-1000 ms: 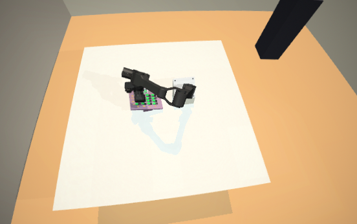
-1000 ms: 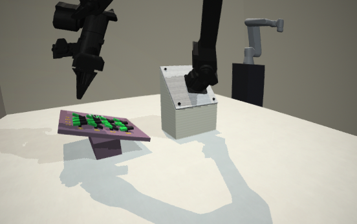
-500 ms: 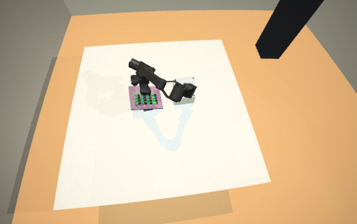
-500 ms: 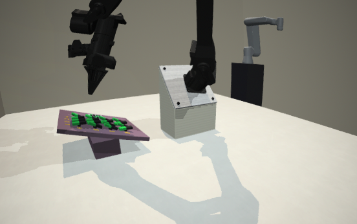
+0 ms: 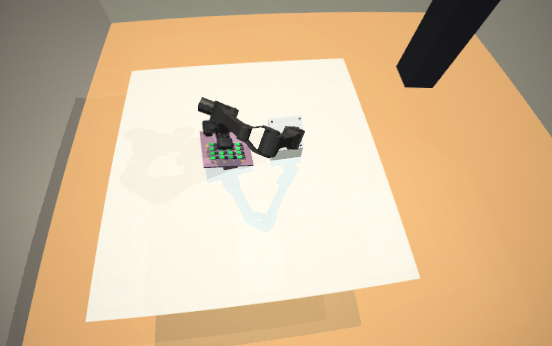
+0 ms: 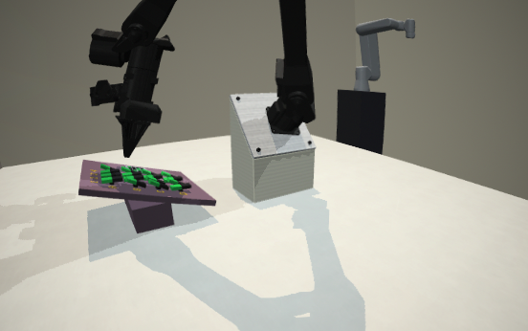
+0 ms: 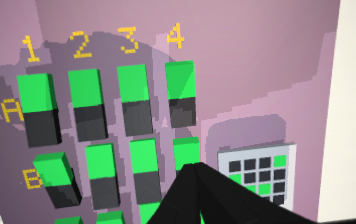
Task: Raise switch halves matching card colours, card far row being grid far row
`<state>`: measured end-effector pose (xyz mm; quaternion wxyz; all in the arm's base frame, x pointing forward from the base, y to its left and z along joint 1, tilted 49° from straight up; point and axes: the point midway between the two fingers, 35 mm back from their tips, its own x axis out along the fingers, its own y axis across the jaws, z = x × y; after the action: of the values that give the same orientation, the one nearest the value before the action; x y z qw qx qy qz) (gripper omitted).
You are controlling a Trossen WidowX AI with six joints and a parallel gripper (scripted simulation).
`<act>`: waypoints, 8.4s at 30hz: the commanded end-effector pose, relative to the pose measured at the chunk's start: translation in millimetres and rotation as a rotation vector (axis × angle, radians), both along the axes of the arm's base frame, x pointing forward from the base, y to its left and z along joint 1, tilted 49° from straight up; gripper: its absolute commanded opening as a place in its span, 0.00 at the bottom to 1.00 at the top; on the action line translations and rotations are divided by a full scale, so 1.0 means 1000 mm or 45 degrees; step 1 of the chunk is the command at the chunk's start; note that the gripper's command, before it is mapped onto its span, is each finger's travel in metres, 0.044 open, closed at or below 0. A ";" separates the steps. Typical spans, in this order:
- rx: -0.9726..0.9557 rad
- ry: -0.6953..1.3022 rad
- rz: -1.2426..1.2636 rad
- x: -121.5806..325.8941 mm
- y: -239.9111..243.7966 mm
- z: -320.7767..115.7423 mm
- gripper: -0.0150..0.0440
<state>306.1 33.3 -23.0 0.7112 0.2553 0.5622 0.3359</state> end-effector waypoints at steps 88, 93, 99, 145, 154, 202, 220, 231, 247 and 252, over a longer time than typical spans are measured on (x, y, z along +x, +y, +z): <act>0.011 -0.012 -0.028 -0.009 -0.032 0.025 0.25; 0.011 -0.011 -0.029 -0.017 -0.023 0.034 0.25; 0.014 -0.008 -0.029 -0.056 0.010 0.064 0.25; 0.011 0.013 -0.004 -0.050 0.059 0.031 0.25; 0.011 0.013 -0.004 -0.050 0.059 0.031 0.25; 0.011 0.013 -0.004 -0.049 0.064 0.027 0.25; 0.009 -0.007 -0.029 -0.065 -0.006 0.042 0.25; 0.015 -0.025 -0.049 -0.066 0.005 0.010 0.25; 0.021 -0.030 -0.053 -0.064 0.020 -0.001 0.25; 0.021 -0.030 -0.053 -0.063 0.025 -0.005 0.25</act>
<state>244.4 53.0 -25.5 0.7253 0.2644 0.5446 0.3276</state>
